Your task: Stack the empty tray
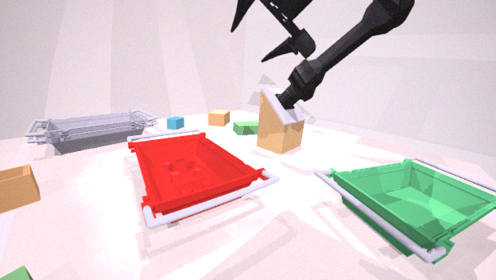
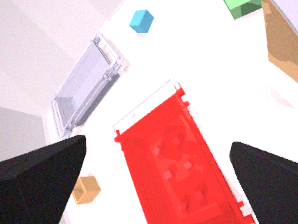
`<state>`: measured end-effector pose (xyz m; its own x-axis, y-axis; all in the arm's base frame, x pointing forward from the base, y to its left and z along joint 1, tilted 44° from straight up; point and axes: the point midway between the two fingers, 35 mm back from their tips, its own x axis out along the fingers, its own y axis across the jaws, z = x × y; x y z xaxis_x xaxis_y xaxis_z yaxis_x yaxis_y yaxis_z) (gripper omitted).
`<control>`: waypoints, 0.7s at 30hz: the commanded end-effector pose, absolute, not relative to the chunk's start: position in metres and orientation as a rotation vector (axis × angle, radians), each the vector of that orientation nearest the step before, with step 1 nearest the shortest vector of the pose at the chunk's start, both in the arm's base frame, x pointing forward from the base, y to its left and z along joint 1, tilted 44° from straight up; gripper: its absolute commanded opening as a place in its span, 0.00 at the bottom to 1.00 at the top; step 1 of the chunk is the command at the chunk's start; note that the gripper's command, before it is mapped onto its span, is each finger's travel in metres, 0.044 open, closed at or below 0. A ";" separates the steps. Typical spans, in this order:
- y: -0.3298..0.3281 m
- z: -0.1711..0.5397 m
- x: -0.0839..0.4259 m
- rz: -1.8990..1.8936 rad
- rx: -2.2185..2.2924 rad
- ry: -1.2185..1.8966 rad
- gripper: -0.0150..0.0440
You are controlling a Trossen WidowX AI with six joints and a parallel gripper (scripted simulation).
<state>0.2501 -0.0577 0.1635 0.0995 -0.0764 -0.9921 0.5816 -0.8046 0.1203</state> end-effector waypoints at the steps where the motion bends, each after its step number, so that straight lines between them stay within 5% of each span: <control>1: -0.058 0.164 0.250 -1.755 1.892 0.493 0.89; 8: -0.057 0.163 0.251 -1.744 1.882 0.509 0.58; 12: -0.047 0.160 0.264 -1.518 1.679 0.803 0.41; 21: -0.019 0.152 0.298 -0.780 1.073 1.321 0.41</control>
<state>0.2728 -0.0398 0.1554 0.1060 0.0235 -0.9941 0.9611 -0.2589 0.0964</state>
